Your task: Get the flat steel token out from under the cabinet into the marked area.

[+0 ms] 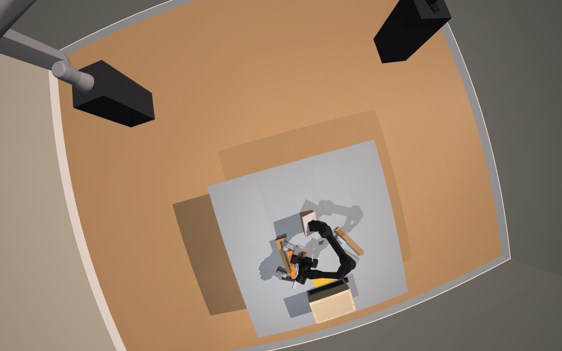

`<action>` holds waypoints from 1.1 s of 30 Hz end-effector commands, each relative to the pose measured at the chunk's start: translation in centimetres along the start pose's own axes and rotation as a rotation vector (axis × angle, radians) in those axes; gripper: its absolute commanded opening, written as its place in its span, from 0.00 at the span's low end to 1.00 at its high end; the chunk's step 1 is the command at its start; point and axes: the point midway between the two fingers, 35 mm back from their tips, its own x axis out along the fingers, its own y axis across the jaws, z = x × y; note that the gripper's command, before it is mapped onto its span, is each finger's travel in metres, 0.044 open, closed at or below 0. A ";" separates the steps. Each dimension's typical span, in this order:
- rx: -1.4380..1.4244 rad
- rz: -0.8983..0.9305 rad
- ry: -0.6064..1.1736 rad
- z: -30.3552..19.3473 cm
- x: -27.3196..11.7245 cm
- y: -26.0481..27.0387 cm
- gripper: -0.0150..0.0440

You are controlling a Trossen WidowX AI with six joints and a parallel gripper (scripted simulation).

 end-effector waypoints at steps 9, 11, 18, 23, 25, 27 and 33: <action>0.004 -0.011 -0.004 0.5 -0.2 -1.1 0.25; 0.004 -0.012 -0.004 0.6 -0.2 -1.3 0.25; 0.004 -0.012 -0.004 0.6 -0.2 -1.5 0.25; 0.004 -0.012 -0.004 0.6 -0.2 -1.4 0.25; 0.004 -0.012 -0.004 0.7 -0.2 -1.5 0.25; 0.004 -0.012 -0.004 0.7 -0.2 -1.4 0.25; 0.004 -0.012 -0.004 0.7 -0.2 -1.4 0.25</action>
